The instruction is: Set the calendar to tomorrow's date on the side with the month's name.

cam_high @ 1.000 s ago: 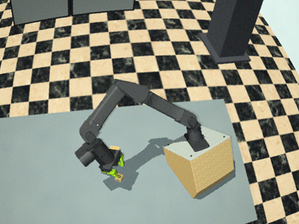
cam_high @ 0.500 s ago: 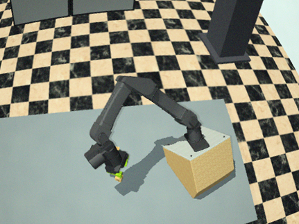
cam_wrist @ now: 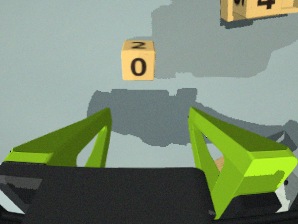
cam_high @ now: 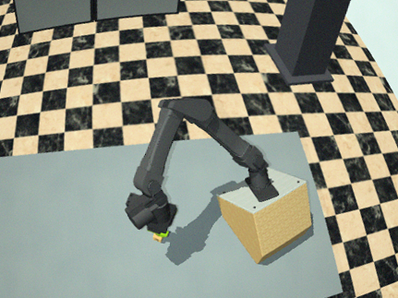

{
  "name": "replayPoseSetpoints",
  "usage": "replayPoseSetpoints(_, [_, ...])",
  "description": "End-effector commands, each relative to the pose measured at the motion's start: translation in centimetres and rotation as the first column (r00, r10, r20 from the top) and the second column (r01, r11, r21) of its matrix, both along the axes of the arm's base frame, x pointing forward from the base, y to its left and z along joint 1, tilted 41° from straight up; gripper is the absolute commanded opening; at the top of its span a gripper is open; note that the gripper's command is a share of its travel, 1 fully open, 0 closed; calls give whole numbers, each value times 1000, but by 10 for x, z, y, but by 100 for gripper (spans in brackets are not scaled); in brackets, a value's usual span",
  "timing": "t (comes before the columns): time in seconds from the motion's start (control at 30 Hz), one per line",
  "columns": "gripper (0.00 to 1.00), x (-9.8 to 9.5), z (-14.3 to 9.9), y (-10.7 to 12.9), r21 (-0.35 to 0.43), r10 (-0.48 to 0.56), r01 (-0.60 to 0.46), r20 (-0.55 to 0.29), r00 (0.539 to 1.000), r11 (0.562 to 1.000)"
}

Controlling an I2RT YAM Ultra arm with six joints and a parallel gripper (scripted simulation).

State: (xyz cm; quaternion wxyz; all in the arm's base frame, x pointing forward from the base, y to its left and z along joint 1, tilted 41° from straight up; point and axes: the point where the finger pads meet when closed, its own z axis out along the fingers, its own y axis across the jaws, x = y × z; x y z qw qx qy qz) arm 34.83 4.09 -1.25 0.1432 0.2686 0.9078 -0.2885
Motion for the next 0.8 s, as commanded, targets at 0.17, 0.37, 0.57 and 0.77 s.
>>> replayPoseSetpoints(0.17, [100, 30, 24, 20, -9, 43, -42, 181, 983, 999])
replayPoseSetpoints(0.37, [100, 30, 24, 20, -9, 43, -42, 181, 983, 999])
replayPoseSetpoints(0.57, [100, 29, 24, 19, -11, 43, -42, 176, 983, 999])
replayPoseSetpoints(0.77, [100, 29, 24, 19, -11, 43, -42, 176, 983, 999])
